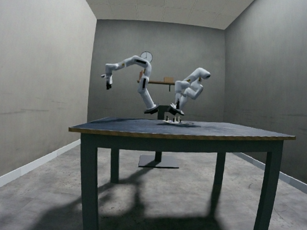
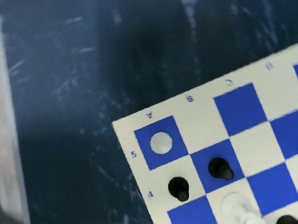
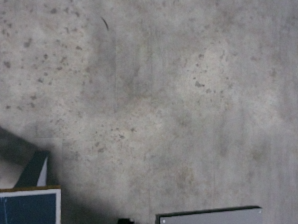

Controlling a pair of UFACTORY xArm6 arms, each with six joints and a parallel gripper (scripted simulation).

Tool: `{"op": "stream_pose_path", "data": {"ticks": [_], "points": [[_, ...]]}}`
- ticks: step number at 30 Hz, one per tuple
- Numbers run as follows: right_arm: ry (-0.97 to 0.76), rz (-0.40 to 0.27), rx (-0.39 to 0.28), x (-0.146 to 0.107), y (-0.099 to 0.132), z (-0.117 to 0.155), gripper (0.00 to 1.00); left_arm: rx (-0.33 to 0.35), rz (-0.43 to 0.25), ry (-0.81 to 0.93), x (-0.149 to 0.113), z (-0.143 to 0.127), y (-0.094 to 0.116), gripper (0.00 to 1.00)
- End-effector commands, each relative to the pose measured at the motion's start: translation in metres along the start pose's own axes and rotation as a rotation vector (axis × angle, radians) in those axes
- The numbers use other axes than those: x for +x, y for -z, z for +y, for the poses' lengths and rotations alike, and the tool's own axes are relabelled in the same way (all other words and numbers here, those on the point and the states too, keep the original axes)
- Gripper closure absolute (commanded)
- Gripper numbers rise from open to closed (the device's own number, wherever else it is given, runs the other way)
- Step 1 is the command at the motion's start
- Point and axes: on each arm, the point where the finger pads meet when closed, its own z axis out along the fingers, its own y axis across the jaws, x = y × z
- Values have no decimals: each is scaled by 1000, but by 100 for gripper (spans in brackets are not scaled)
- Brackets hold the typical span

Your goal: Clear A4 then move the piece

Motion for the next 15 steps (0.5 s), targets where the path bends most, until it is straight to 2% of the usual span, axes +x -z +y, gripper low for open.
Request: {"op": "stream_pose_path", "data": {"ticks": [1, 10, 12, 13, 15], "points": [[0, 4, 0, 1, 1, 0, 0, 7, -10, -166, 0, 1, -1, 0], [0, 4, 0, 1, 1, 0, 0, 6, -11, -479, 0, 1, -6, 0], [0, 4, 0, 1, 1, 0, 0, 6, -11, -479, 0, 1, -6, 0], [0, 4, 0, 1, 1, 0, 0, 6, -12, -562, 0, 1, -7, 0], [0, 4, 0, 1, 1, 0, 0, 6, -12, -622, 0, 1, -8, 0]]}}
